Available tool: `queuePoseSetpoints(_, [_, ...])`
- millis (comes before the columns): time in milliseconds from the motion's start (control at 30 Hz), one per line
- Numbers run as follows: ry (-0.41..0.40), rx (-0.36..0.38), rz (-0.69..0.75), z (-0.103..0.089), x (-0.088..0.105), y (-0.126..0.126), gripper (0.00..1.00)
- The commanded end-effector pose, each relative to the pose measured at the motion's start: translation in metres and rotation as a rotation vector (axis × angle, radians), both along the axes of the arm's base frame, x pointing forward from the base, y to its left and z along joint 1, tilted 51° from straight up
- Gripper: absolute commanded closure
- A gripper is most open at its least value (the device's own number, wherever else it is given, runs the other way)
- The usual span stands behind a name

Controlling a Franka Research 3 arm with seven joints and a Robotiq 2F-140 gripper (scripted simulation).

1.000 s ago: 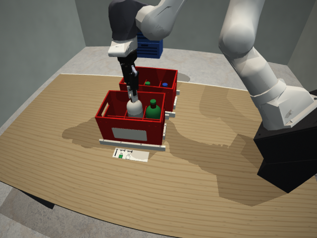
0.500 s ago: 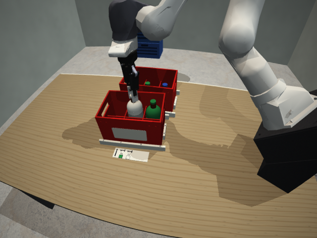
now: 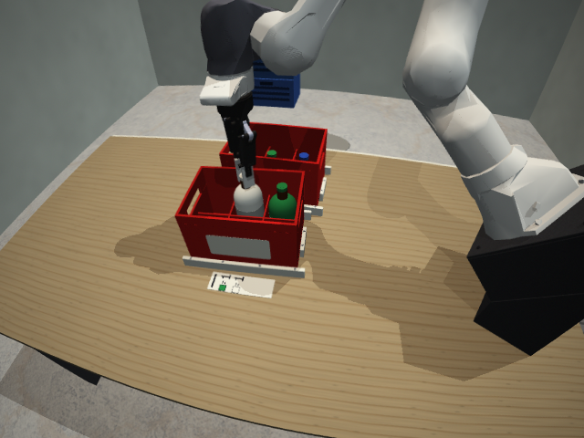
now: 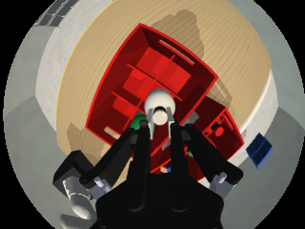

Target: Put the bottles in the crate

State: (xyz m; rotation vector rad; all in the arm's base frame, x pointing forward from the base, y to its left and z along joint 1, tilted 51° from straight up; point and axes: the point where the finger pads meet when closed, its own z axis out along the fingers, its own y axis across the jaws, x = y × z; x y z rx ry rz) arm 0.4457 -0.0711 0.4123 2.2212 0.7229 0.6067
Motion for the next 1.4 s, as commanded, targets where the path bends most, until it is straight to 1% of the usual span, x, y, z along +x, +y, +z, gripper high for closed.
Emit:
queuePoseSetpoints(0, [-0.011, 0.003, 0.002, 0.002, 0.002, 0.001, 1.0])
queuePoseSetpoints(1367, [-0.011, 0.003, 0.002, -0.01, 0.014, -0.008, 1.0])
